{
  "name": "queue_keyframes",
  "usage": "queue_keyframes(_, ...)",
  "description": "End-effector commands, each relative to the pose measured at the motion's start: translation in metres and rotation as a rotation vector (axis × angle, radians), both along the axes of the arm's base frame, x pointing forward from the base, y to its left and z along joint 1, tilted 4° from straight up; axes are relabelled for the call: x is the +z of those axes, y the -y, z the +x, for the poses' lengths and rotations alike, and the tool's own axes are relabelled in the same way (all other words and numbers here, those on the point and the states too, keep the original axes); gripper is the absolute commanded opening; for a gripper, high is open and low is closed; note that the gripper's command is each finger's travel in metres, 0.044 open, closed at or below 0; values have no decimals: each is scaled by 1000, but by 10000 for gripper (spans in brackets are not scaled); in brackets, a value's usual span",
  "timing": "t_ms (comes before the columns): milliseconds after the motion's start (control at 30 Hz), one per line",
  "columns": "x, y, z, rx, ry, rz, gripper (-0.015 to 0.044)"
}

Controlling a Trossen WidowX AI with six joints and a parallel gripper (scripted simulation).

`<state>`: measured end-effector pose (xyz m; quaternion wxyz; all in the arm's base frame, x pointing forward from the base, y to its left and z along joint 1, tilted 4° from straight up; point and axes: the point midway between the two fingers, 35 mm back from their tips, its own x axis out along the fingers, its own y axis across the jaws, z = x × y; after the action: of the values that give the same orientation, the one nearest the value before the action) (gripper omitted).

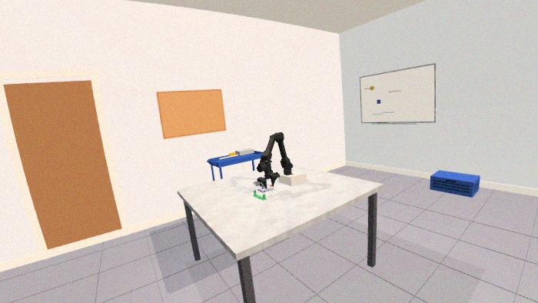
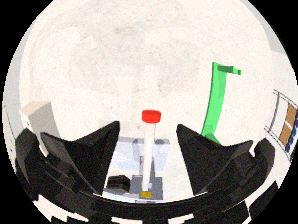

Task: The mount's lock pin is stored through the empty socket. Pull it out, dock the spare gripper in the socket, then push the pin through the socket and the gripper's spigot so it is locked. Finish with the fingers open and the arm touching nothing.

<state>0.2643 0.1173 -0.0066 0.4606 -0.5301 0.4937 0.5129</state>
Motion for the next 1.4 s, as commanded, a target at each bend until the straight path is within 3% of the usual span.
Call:
queue_keyframes(0,-4,0,0,-3,0,1,300)
queue_keyframes(67,-4,0,0,-3,0,1,300)
queue_keyframes(467,-4,0,-1,-3,0,1,0)
queue_keyframes(1367,4,-10,0,-10,-15,129,0)
